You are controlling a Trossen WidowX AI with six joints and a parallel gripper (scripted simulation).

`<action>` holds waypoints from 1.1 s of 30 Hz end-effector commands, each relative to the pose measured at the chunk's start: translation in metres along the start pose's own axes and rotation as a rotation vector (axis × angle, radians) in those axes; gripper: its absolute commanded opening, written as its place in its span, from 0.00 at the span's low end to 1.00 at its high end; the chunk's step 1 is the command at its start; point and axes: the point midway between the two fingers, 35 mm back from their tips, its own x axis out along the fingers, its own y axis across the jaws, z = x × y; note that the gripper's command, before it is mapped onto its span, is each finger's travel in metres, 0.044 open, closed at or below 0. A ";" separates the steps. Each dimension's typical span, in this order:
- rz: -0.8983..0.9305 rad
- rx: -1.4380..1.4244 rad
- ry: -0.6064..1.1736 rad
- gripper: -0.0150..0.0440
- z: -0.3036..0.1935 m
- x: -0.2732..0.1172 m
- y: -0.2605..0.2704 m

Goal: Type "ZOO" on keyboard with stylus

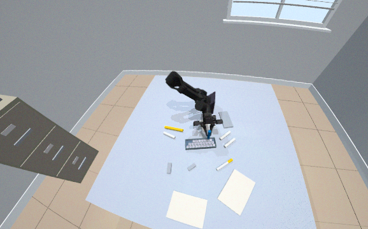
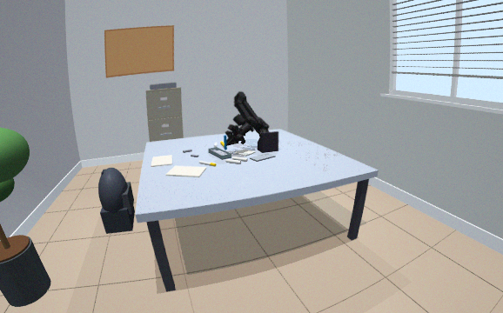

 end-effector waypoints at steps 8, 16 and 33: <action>0.003 -0.005 0.002 0.39 -0.005 0.002 0.001; 0.003 -0.005 0.002 0.39 -0.005 0.002 0.001; 0.005 -0.003 0.003 0.39 0.012 -0.005 0.002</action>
